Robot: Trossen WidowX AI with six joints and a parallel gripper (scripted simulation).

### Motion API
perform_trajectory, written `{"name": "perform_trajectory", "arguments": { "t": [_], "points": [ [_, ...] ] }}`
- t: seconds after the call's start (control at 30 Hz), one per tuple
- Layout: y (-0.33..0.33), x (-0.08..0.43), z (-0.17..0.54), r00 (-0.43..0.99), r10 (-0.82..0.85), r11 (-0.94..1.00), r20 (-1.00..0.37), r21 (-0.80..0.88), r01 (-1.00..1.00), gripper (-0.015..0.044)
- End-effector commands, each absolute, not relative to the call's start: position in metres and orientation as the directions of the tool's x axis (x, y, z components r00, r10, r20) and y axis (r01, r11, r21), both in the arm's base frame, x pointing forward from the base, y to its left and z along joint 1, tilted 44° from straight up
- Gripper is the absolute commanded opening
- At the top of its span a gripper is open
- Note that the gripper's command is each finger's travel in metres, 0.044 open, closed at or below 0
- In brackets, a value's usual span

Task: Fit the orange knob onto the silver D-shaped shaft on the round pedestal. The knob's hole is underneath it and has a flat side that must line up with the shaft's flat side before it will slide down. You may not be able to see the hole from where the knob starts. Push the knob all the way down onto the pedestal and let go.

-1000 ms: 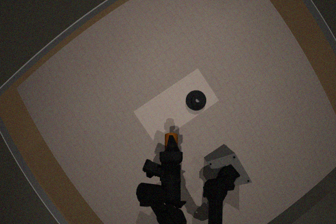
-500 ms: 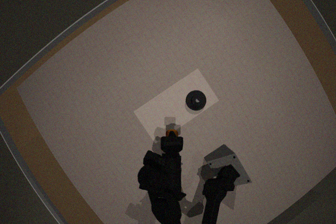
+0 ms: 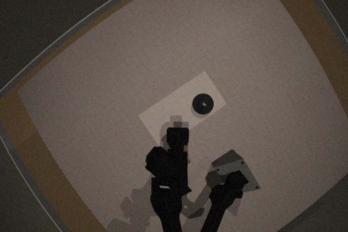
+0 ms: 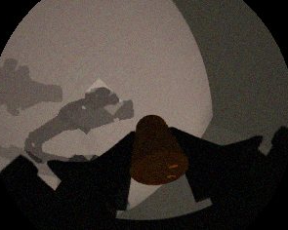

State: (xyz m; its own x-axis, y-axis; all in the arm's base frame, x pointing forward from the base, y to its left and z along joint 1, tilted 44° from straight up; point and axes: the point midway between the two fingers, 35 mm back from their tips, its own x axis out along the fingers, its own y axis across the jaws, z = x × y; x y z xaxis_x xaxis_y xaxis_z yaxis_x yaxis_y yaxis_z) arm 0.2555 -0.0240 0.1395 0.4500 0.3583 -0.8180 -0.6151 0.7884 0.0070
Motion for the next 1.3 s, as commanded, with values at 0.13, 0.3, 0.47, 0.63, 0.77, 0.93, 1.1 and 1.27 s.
{"name": "perform_trajectory", "arguments": {
  "t": [0.13,0.3,0.47,0.63,0.77,0.93,1.1,1.27],
  "points": [
    [-0.02,0.261,0.133,0.368,0.454,0.731,-0.811,0.103,-0.674,0.0],
    [-0.016,0.263,0.127,0.304,0.516,0.686,-0.8,0.174,-0.707,0.0],
    [-0.013,0.266,0.121,0.243,0.577,0.637,-0.78,0.244,-0.731,0.0],
    [-0.01,0.269,0.115,0.186,0.635,0.586,-0.75,0.311,-0.748,0.0],
    [-0.007,0.272,0.11,0.174,0.646,0.575,-0.743,0.324,-0.751,0.0],
    [0.005,0.28,0.093,0.169,0.649,0.571,-0.741,0.328,-0.753,0.0],
    [0.02,0.288,0.075,0.164,0.655,0.565,-0.738,0.333,-0.755,0.0],
    [0.035,0.295,0.057,0.158,0.662,0.557,-0.733,0.34,-0.757,0.0]
  ]
}}
